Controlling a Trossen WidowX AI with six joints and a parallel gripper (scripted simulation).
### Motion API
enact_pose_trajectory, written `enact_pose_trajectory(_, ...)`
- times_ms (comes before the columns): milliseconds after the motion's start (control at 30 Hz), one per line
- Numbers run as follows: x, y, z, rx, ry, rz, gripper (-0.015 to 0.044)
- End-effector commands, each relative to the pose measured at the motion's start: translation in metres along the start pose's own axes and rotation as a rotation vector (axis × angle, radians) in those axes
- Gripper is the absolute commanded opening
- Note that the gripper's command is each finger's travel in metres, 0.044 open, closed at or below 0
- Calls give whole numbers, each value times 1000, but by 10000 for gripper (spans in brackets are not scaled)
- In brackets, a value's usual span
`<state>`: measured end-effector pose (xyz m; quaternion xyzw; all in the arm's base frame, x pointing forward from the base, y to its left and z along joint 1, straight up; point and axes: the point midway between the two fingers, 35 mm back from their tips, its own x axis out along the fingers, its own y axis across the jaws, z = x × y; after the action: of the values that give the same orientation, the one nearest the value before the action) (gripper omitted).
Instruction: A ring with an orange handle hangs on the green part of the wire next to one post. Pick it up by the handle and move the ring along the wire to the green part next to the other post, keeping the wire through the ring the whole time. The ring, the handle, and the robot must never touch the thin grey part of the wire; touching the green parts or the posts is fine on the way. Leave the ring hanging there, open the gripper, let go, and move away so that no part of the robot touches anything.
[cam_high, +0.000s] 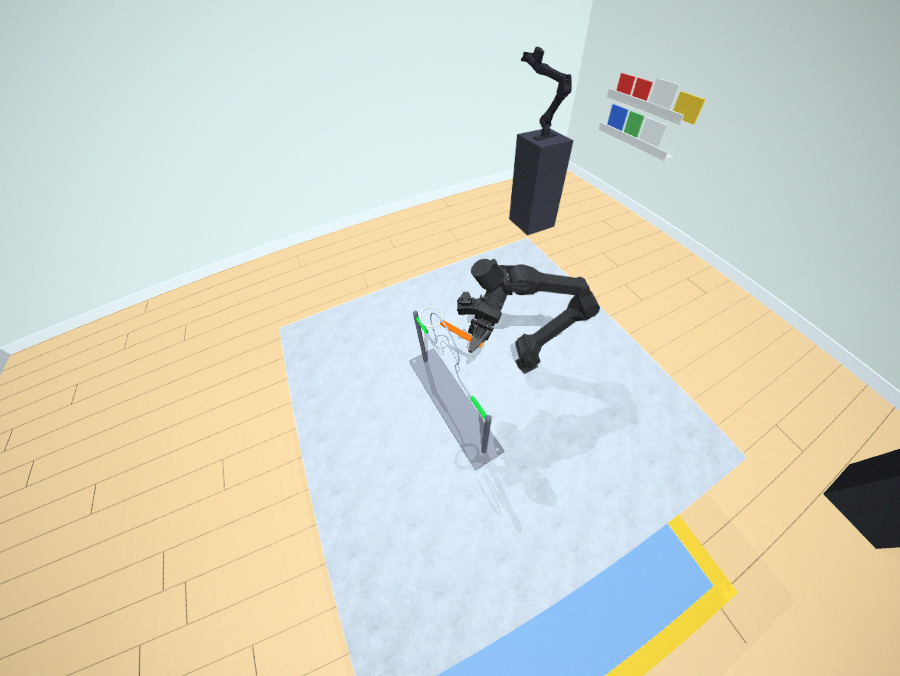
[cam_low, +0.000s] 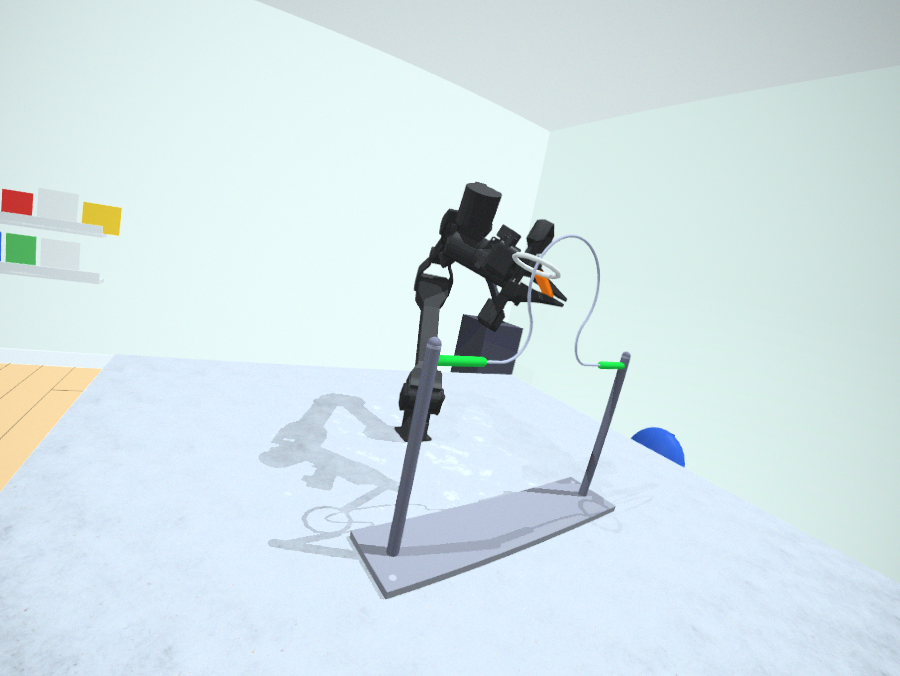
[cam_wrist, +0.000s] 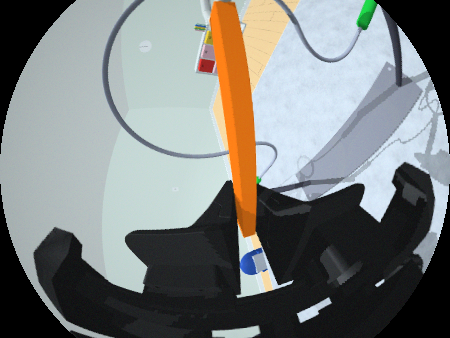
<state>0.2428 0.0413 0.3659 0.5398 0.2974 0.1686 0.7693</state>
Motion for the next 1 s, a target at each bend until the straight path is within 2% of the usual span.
enact_pose_trajectory(0, 1, -3, 1, -58, -8, -42, -150)
enact_pose_trajectory(967, 0, -19, 5, -393, -55, -284, -150)
